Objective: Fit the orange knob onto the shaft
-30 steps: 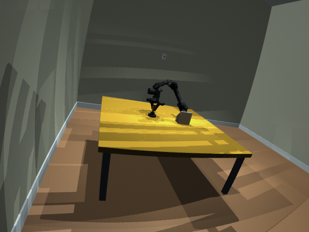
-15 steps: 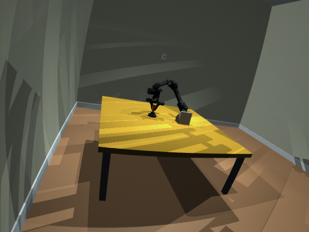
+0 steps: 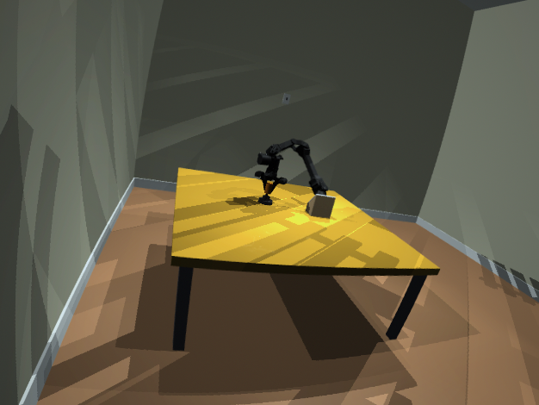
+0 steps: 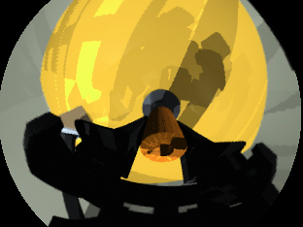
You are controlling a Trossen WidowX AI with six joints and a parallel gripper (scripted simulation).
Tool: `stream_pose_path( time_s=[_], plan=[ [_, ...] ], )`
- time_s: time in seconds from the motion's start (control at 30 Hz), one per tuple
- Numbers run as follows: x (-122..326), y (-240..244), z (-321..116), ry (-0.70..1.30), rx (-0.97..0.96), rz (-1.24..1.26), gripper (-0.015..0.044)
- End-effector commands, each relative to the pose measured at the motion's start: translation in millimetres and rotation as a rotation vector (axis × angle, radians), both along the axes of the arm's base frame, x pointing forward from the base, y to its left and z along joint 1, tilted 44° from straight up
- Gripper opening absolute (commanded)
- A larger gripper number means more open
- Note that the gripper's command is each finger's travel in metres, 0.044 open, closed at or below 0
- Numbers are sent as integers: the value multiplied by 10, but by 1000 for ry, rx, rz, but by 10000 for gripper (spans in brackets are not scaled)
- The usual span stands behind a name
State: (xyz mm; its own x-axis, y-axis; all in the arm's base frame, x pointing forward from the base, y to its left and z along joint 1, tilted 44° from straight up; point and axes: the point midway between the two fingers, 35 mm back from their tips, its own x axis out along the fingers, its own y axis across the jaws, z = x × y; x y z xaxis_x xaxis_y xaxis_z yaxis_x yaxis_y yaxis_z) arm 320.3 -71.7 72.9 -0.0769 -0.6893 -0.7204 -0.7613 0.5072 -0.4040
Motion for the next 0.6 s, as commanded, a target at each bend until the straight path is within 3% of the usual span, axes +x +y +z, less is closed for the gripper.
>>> stream_pose_path(
  time_s=[0.0, 0.57],
  plan=[
    [-8, -19, 2, -3, -1, 3, 0],
    [-4, 17, 20, -3, -1, 3, 0]
  ],
)
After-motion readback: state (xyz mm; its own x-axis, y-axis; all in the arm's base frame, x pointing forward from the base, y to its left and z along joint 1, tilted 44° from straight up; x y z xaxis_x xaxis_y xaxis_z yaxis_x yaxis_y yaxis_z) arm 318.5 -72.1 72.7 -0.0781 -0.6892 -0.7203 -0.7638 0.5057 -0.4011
